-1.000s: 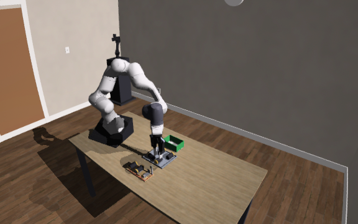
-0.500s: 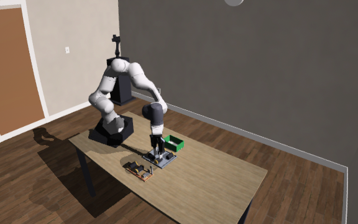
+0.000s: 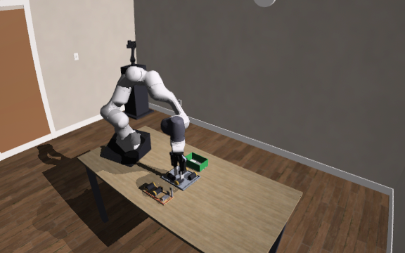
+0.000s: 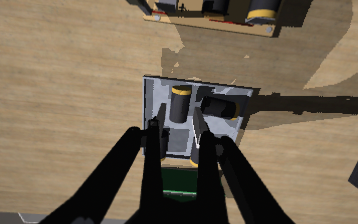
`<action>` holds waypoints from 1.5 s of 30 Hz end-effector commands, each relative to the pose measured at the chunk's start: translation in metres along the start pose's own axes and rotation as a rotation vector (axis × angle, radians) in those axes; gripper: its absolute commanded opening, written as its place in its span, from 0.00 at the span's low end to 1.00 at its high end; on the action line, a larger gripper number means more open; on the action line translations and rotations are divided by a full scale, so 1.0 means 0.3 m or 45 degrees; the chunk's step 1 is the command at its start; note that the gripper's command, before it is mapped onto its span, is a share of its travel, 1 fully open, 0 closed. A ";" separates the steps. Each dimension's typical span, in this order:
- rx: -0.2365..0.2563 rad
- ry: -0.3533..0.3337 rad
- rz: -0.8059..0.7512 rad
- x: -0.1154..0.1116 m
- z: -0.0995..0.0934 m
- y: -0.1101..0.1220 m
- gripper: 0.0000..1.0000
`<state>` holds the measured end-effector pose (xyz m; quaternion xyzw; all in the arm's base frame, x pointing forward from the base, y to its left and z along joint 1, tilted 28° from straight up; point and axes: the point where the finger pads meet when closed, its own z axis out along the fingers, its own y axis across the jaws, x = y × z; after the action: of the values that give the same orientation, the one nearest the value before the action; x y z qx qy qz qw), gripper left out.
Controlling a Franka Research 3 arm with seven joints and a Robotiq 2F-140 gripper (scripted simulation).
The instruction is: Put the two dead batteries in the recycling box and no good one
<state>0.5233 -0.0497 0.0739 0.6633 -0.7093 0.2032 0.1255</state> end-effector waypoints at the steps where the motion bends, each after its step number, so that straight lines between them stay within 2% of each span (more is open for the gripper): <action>1: 0.003 0.000 -0.007 0.000 0.000 -0.004 0.29; 26: 0.003 0.000 -0.007 0.000 0.003 -0.004 0.29; 37: 0.003 0.001 -0.007 0.000 0.108 -0.005 0.29; 45: 0.003 0.001 -0.007 0.000 0.121 -0.005 0.29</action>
<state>0.5237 -0.0663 0.0416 0.6611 -0.7116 0.2000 0.1286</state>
